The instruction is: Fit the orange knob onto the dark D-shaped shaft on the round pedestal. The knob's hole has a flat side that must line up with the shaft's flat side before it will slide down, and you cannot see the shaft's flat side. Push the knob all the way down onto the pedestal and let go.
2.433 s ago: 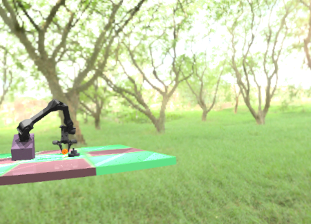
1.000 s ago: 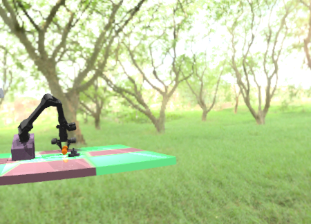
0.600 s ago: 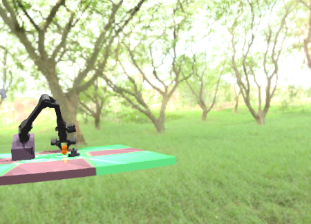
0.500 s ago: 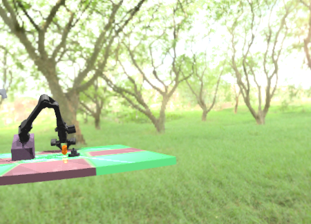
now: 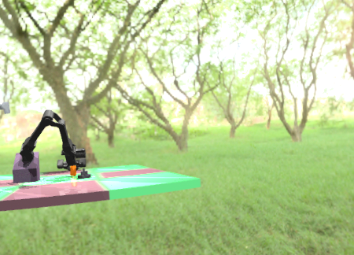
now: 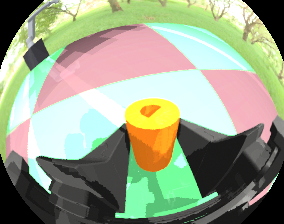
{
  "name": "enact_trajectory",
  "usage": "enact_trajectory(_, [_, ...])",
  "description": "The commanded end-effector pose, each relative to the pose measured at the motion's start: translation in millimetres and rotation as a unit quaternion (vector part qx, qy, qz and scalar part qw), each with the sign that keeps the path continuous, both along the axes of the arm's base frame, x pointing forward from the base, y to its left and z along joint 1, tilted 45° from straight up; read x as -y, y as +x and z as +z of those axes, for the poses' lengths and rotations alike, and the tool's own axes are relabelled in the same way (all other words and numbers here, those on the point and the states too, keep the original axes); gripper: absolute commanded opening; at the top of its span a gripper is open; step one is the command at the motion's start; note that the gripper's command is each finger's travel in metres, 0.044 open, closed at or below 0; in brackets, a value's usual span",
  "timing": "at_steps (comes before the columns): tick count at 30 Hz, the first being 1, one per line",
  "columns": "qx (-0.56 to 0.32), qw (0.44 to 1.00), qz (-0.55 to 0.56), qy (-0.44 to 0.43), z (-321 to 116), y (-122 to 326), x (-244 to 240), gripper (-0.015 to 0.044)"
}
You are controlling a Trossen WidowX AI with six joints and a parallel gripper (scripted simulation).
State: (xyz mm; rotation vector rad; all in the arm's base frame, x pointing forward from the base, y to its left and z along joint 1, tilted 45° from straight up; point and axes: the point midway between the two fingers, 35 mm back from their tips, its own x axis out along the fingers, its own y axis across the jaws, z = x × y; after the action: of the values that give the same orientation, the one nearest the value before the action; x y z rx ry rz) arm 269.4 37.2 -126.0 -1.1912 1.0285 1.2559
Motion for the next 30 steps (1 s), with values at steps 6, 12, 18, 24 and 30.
enact_trajectory(6, [-0.005,0.997,0.006,0.072,3.7,-1.2,9.1,0.0179])
enact_trajectory(12, [-0.003,0.998,0.006,0.055,4.0,-0.7,7.3,0.0205])
enact_trajectory(18, [-0.003,0.998,0.006,0.055,4.0,-0.7,7.3,0.0260])
enact_trajectory(24, [-0.003,0.998,0.006,0.055,4.0,-0.7,7.3,0.0260])
enact_trajectory(30, [-0.003,0.998,0.006,0.055,4.0,-0.7,7.3,0.0260])
